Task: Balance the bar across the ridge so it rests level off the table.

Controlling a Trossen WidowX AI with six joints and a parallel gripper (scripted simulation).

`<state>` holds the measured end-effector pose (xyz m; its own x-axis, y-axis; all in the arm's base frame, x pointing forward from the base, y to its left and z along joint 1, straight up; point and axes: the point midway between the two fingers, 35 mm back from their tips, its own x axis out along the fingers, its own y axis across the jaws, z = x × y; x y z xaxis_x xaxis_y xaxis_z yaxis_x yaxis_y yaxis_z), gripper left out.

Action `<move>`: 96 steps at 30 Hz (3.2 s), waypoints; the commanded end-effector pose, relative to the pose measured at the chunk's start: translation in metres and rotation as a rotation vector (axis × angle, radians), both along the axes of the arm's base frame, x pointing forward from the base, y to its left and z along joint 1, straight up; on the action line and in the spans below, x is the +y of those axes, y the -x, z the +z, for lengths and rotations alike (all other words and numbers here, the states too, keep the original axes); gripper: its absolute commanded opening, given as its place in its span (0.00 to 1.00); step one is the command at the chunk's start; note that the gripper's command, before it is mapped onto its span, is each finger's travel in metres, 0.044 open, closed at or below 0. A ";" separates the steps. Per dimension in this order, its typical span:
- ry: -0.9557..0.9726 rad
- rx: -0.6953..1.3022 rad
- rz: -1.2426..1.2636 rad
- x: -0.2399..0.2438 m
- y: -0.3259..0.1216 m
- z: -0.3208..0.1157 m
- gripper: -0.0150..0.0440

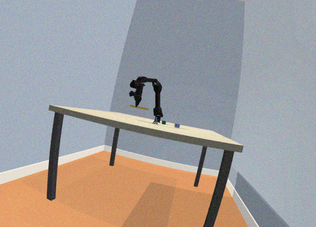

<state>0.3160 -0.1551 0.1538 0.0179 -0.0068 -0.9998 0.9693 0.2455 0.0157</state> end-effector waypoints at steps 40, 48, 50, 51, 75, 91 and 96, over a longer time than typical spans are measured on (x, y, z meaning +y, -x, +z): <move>-0.012 -0.011 -0.217 0.162 -0.031 0.005 0.25; -0.014 -0.011 -0.233 0.175 -0.029 0.002 0.25; -0.014 -0.011 -0.233 0.175 -0.029 0.000 0.25; -0.014 -0.011 -0.233 0.176 -0.029 -0.002 0.25; -0.014 -0.011 -0.234 0.175 -0.029 -0.039 0.25; -0.014 -0.011 -0.234 0.175 -0.029 -0.038 0.25; -0.014 -0.011 -0.234 0.175 -0.029 -0.039 0.25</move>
<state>0.3452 0.0200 0.1147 0.0251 0.0012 -0.9997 0.9995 0.0182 0.0251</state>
